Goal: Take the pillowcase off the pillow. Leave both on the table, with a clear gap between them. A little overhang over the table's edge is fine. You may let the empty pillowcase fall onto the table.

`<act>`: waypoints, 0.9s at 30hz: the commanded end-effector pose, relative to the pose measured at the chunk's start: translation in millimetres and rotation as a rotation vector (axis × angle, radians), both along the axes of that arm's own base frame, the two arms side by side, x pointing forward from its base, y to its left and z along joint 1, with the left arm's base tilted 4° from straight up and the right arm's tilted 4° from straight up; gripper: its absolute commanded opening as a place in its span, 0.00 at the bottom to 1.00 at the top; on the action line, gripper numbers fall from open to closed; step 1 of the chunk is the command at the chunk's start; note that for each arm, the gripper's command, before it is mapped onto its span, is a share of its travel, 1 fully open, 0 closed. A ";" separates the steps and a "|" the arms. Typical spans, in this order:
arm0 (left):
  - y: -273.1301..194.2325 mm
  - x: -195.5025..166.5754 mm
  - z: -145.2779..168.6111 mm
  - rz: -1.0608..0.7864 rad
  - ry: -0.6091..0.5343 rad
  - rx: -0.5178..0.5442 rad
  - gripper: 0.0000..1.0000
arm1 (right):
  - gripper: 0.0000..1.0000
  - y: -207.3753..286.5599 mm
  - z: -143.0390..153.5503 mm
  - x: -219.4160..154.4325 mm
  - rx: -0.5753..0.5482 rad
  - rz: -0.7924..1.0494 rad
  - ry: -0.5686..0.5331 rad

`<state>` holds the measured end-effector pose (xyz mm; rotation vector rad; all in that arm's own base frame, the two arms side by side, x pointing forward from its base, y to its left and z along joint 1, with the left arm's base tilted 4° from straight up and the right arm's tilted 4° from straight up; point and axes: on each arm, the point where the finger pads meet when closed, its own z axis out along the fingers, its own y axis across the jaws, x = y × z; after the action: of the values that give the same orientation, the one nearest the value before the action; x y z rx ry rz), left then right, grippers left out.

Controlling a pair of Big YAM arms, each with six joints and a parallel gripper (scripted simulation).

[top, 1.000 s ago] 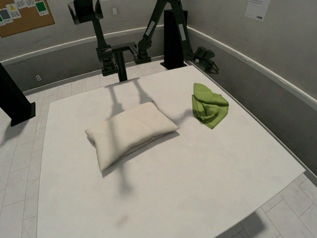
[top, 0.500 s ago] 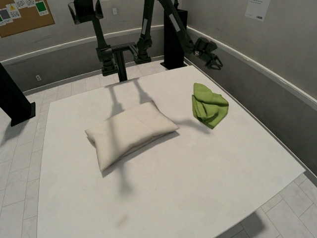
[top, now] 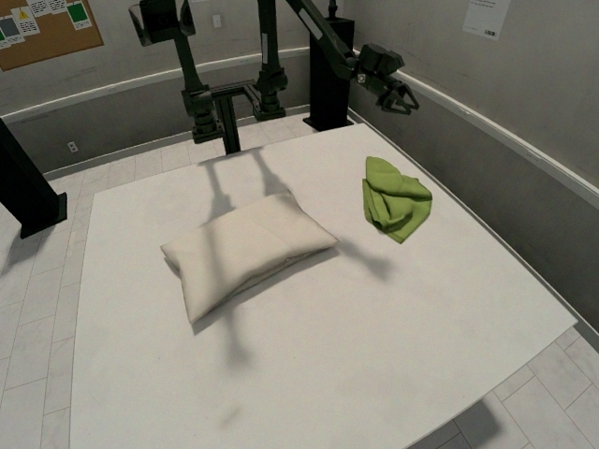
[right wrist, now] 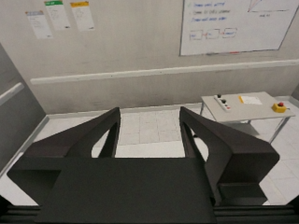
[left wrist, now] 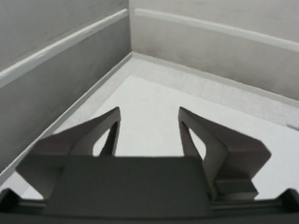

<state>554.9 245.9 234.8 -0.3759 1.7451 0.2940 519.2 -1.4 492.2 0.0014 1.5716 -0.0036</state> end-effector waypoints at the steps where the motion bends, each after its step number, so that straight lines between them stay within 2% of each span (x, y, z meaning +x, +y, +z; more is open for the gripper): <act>1: -22.6 25.5 83.5 -0.048 -0.093 0.055 0.60 | 0.60 5.8 21.4 -6.9 0.014 0.014 -0.048; 2: -32.1 26.6 93.1 -0.063 -0.099 0.057 0.60 | 0.60 5.7 21.4 -6.9 0.013 0.014 -0.048; 5: -37.0 29.0 91.1 -0.072 -0.088 0.052 0.60 | 0.60 3.3 24.7 -3.7 0.008 0.010 -0.049; 6: -50.2 31.0 103.4 -0.093 -0.098 0.056 0.60 | 0.60 6.3 20.0 -6.4 0.015 0.016 -0.046; 8: -73.5 28.2 106.3 -0.131 -0.086 0.049 0.60 | 0.60 6.3 20.0 -6.2 0.016 0.015 -0.047; 11: -101.2 27.5 156.5 -0.173 -0.141 0.067 0.60 | 0.60 5.4 19.9 -6.1 0.016 0.014 -0.049; 19: -176.6 7.8 231.8 -0.291 -0.199 0.076 0.60 | 0.60 6.5 17.2 -5.7 0.015 0.017 -0.042; 21: -176.6 7.8 231.8 -0.291 -0.199 0.076 0.60 | 0.60 6.5 17.2 -5.7 0.015 0.017 -0.042; 24: -204.1 0.5 246.6 -0.338 -0.200 0.072 0.60 | 0.60 5.8 16.8 -5.6 0.016 0.015 -0.043; 25: -213.8 -1.2 237.2 -0.357 -0.177 0.065 0.60 | 0.60 6.2 16.0 -5.4 0.017 0.016 -0.042; 27: -225.5 -8.4 246.9 -0.377 -0.179 0.064 0.60 | 0.60 6.5 19.1 -5.5 0.015 0.017 -0.042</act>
<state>545.7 41.8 449.8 -0.0628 1.6085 0.0599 519.3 -0.7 491.9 0.0004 1.5713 -0.0007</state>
